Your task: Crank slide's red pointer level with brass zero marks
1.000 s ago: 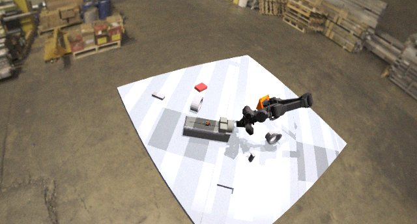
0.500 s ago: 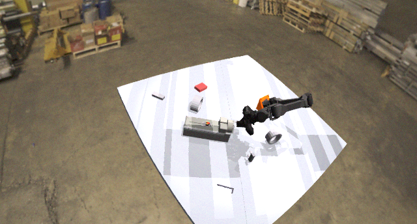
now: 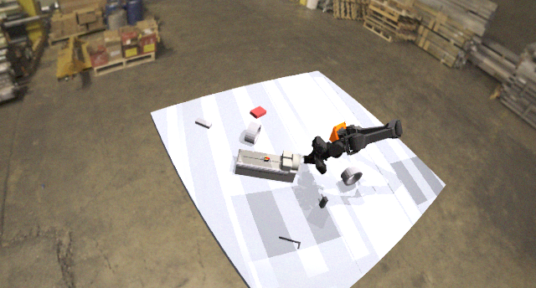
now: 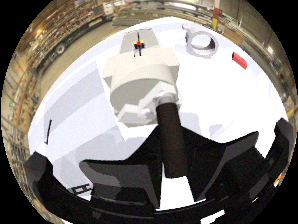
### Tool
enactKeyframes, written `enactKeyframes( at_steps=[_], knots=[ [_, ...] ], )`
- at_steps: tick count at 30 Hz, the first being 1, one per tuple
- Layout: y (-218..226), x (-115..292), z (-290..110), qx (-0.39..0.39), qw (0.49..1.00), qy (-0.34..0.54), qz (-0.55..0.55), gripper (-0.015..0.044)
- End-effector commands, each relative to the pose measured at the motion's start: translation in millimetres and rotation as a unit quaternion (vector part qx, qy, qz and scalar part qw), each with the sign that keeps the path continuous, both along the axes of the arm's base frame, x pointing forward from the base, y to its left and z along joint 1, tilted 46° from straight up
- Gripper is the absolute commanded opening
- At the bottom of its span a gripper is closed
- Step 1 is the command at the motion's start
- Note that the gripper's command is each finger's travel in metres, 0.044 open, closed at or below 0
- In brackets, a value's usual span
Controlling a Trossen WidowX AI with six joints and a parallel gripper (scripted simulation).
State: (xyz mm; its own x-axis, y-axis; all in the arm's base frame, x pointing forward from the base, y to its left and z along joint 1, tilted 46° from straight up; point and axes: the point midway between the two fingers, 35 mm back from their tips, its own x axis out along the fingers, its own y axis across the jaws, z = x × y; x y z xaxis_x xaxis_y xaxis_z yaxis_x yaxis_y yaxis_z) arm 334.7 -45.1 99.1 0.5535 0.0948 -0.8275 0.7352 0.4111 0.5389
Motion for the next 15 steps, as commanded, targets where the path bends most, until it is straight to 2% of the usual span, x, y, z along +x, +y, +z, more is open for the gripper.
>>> enactKeyframes(
  at_steps=[1, 15],
  knots=[
    [-0.6, 4.5, 8.2, -0.001, 1.000, -0.011, -0.001, 0.0000],
    [-0.2, 5.8, 9.4, -0.001, 1.000, -0.011, -0.001, 0.0000]
  ],
)
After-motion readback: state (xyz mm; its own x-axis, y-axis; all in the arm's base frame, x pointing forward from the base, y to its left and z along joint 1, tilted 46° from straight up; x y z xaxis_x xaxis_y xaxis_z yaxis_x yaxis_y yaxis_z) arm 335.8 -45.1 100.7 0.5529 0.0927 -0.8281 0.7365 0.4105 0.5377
